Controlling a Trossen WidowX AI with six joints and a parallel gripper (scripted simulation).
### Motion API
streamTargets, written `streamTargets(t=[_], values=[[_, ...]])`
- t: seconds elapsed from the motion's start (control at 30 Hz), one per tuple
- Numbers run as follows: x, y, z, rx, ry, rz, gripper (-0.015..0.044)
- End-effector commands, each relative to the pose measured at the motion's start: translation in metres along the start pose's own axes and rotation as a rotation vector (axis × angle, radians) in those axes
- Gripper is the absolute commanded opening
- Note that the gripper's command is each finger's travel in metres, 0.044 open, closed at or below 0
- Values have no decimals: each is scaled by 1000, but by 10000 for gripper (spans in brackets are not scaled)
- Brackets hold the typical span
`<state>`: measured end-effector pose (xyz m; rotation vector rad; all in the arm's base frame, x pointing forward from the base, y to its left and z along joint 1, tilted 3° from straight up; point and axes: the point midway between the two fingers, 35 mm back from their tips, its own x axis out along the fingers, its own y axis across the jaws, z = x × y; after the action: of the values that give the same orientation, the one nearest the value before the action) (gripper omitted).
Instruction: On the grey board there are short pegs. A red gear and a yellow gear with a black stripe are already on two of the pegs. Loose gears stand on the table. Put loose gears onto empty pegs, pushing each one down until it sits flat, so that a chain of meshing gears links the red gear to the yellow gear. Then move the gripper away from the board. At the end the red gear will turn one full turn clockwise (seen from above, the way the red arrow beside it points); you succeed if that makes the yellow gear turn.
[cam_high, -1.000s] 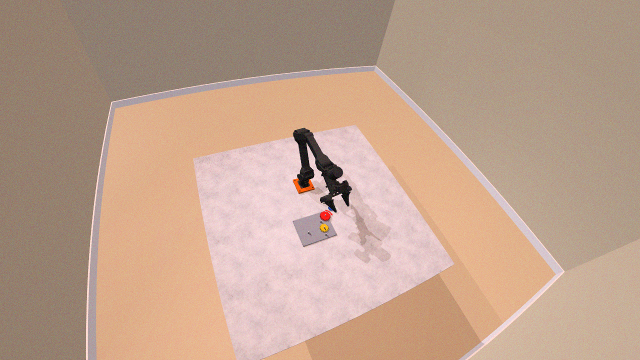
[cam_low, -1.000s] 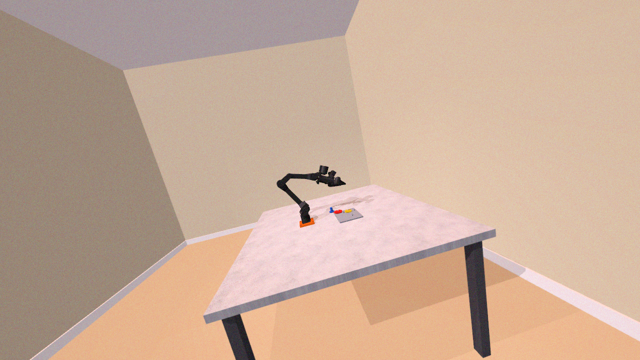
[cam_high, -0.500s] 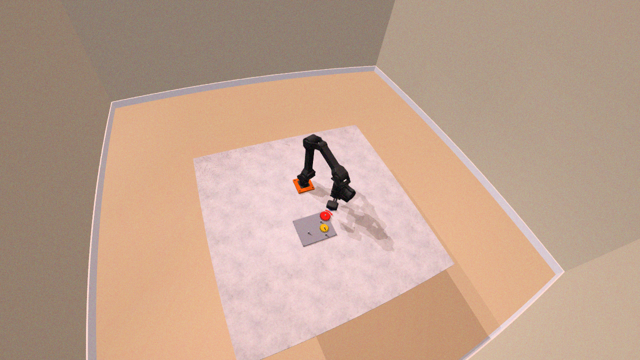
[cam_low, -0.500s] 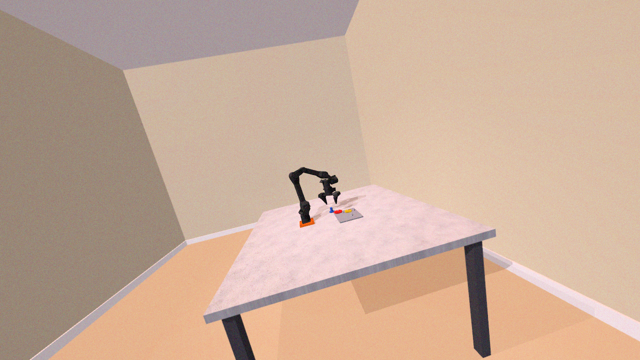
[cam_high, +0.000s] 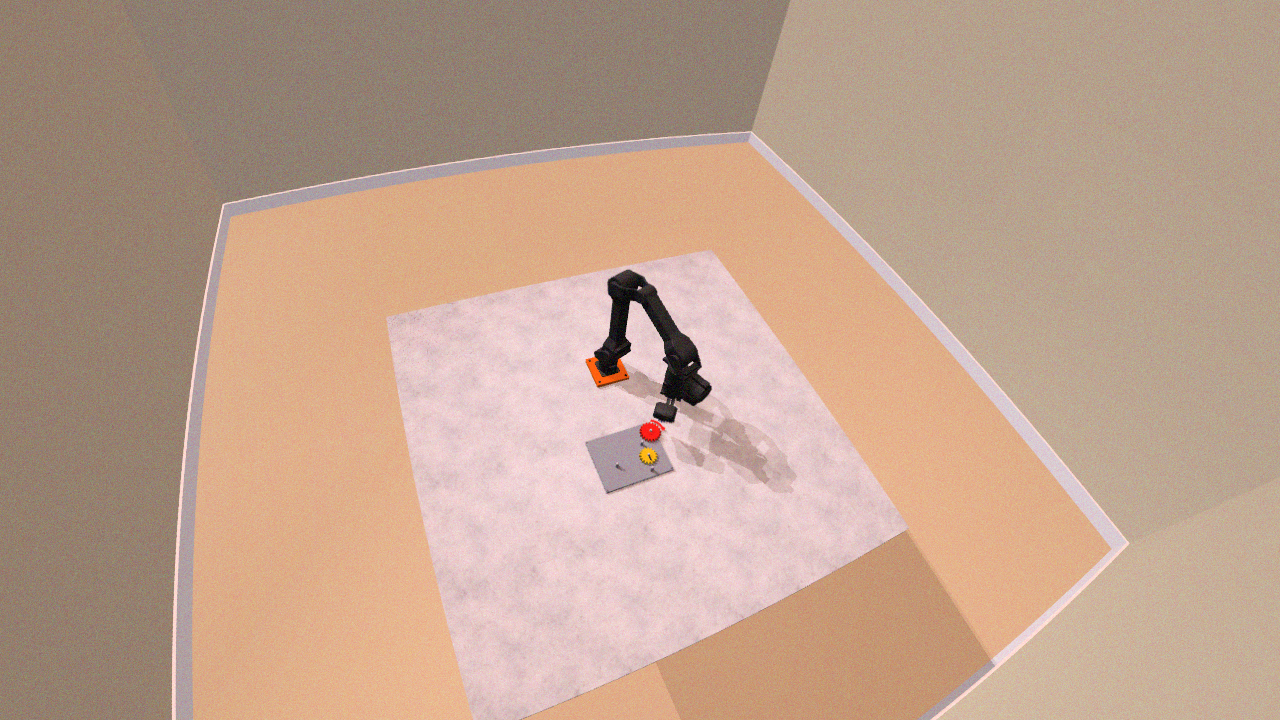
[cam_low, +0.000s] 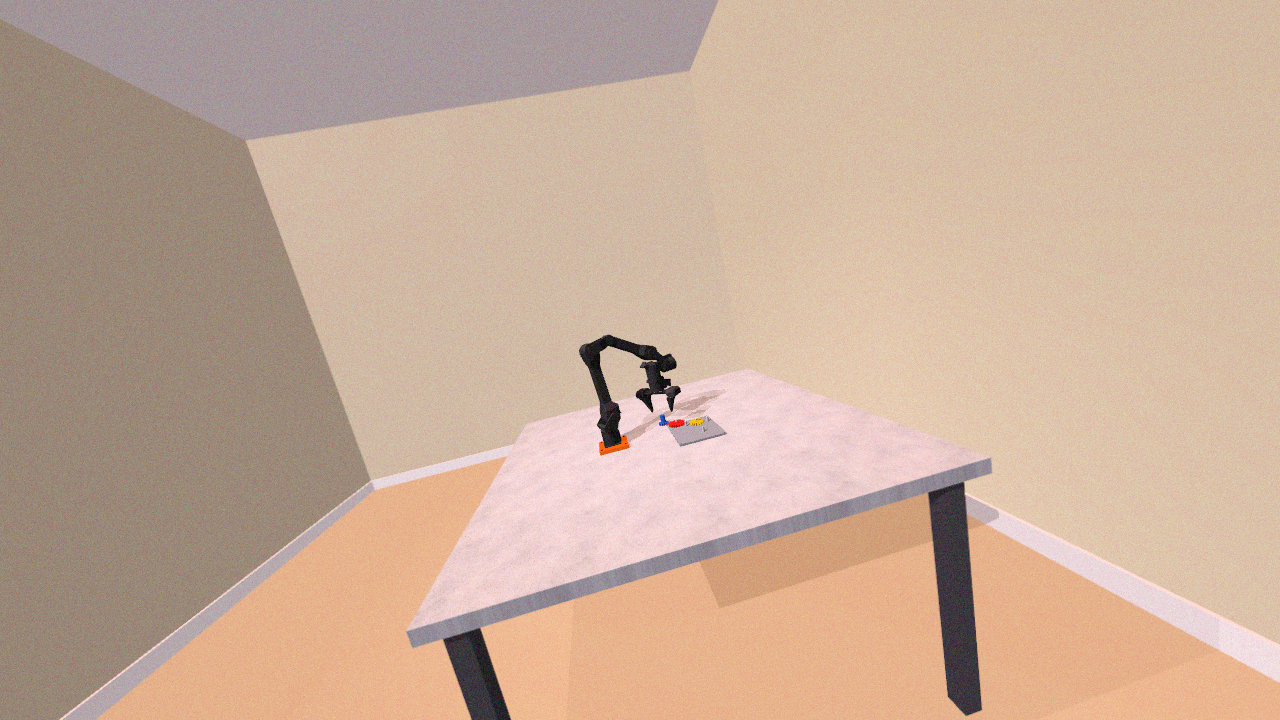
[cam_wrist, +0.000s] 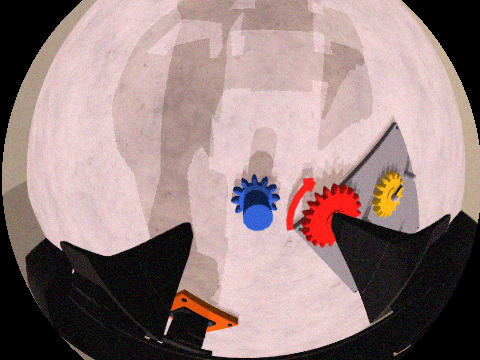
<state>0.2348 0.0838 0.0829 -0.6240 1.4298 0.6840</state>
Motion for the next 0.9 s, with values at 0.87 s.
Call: streamTargets(t=[0.87], values=[[27, 2, -2, -4, 5, 9, 256]])
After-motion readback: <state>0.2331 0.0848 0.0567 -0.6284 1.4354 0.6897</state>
